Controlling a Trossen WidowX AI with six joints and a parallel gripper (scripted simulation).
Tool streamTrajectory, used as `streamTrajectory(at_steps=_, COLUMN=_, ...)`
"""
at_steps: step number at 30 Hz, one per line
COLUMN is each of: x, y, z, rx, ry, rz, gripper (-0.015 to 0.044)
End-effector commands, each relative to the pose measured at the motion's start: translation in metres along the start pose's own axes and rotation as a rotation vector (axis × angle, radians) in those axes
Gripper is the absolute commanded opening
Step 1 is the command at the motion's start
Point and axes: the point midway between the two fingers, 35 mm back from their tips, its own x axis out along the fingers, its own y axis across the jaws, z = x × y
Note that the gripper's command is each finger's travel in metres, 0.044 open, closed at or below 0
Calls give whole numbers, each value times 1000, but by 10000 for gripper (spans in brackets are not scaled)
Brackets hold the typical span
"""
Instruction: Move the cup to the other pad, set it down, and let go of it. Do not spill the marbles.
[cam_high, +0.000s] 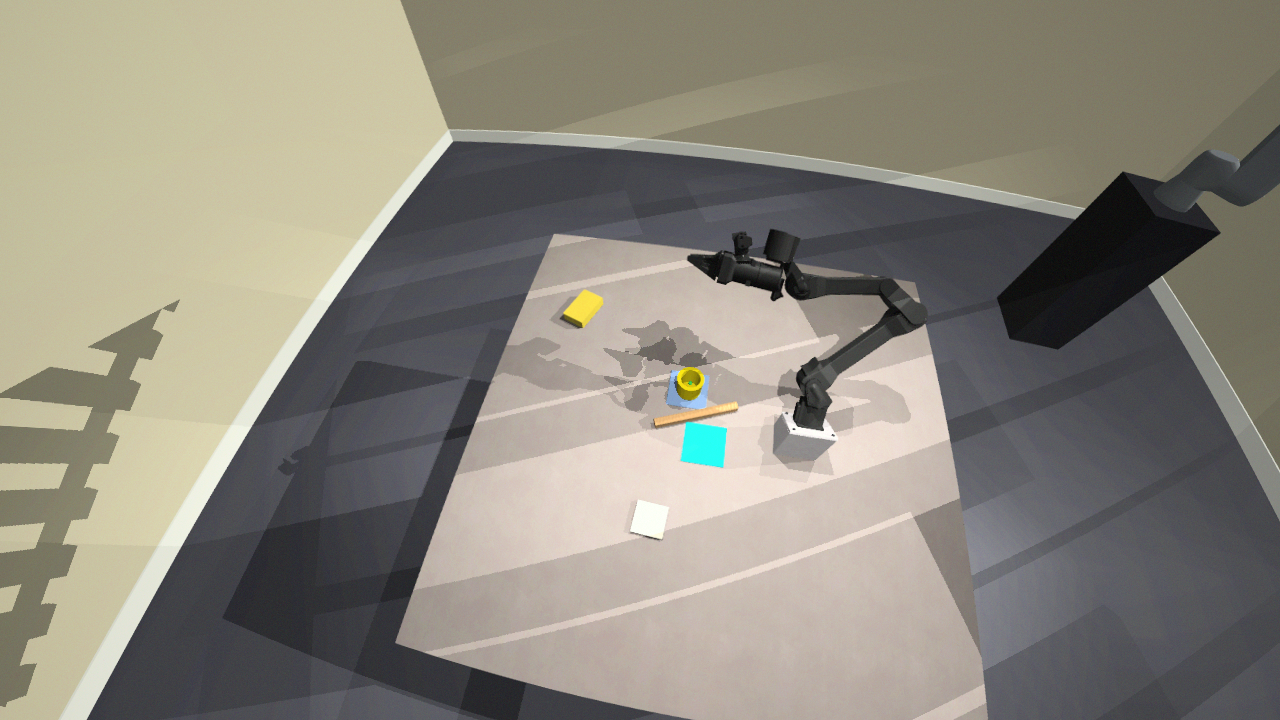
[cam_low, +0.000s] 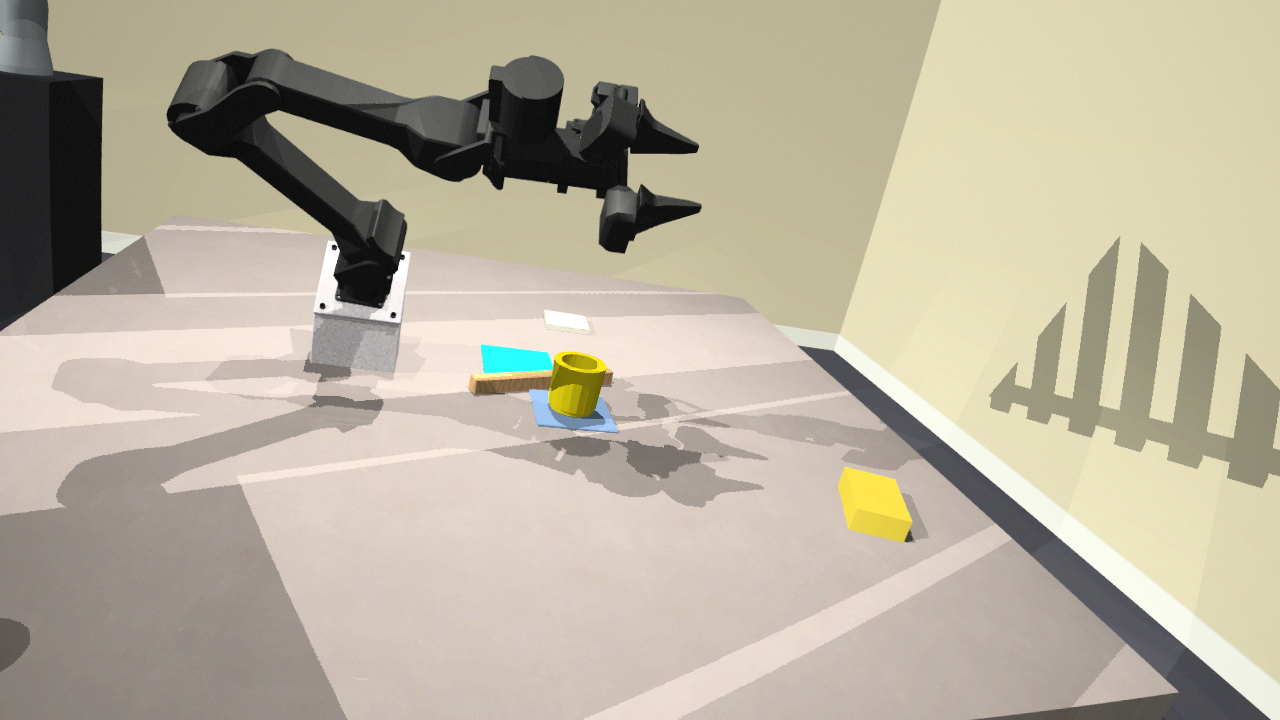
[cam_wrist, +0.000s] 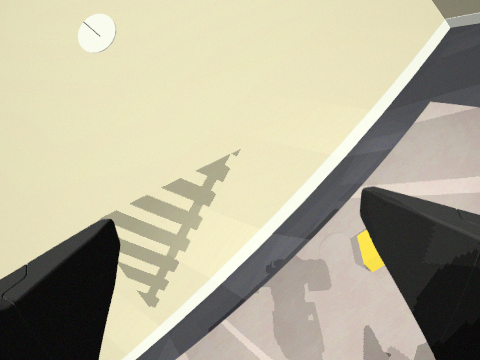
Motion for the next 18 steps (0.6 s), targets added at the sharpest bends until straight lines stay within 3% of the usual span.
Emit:
streamTrajectory(at_steps=1, x=2, y=0, z=-4, rx=-7, ry=17, rz=-4, gripper=374)
streamTrajectory(at_steps=5, x=22, y=-4, z=-78, rx=-172, ry=363, rz=-59, gripper=269)
streamTrajectory(at_steps=9, x=17, y=-7, z=-154, rx=-414, ry=749, rz=-55, gripper=167)
streamTrajectory(at_steps=14, x=-17, y=-14, z=-226, rx=-796, ry=1224, rz=58, gripper=167)
streamTrajectory(at_steps=18, x=-52, y=-24, z=-255, rx=-1153, ry=1581, rz=243, gripper=167)
